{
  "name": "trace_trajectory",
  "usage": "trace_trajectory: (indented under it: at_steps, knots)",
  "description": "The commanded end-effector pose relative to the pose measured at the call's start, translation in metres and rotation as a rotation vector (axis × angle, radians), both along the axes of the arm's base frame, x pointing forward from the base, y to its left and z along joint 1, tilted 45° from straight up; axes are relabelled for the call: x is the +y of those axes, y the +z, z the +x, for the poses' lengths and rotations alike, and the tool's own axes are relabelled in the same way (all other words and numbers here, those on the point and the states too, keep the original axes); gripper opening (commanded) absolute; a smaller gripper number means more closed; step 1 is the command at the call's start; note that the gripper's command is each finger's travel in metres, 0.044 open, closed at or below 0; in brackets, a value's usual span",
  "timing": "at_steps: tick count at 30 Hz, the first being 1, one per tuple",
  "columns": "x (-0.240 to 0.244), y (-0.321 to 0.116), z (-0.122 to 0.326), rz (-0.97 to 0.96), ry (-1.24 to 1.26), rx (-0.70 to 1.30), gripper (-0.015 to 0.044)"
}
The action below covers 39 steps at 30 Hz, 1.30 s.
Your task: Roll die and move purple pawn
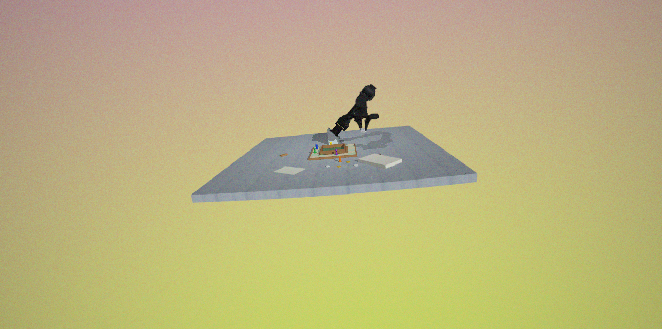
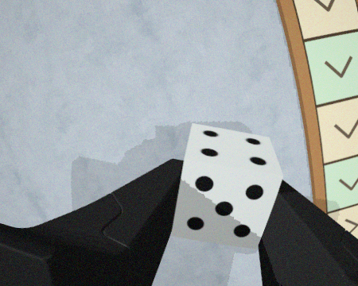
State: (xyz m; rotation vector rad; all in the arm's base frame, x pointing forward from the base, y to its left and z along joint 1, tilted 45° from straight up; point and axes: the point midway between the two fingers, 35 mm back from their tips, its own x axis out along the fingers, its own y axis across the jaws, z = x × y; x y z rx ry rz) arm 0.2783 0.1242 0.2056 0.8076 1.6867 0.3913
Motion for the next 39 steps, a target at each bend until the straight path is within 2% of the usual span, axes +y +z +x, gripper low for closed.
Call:
trace_trajectory:
  at_steps: [1,15,29,36,39]
  knots:
    - [-0.016,-0.024,0.008,-0.026,-0.104,0.105,0.0000]
    - [-0.068,-0.096,0.017,-0.081,-0.454,0.436,0.0000]
    - [-0.115,-0.163,-0.001,-0.112,-0.787,0.772,0.0000]
    - [-0.117,-0.166,-0.003,-0.118,-0.803,0.787,0.0000]
    - [-0.115,-0.168,-0.006,-0.197,-0.809,0.767,0.0000]
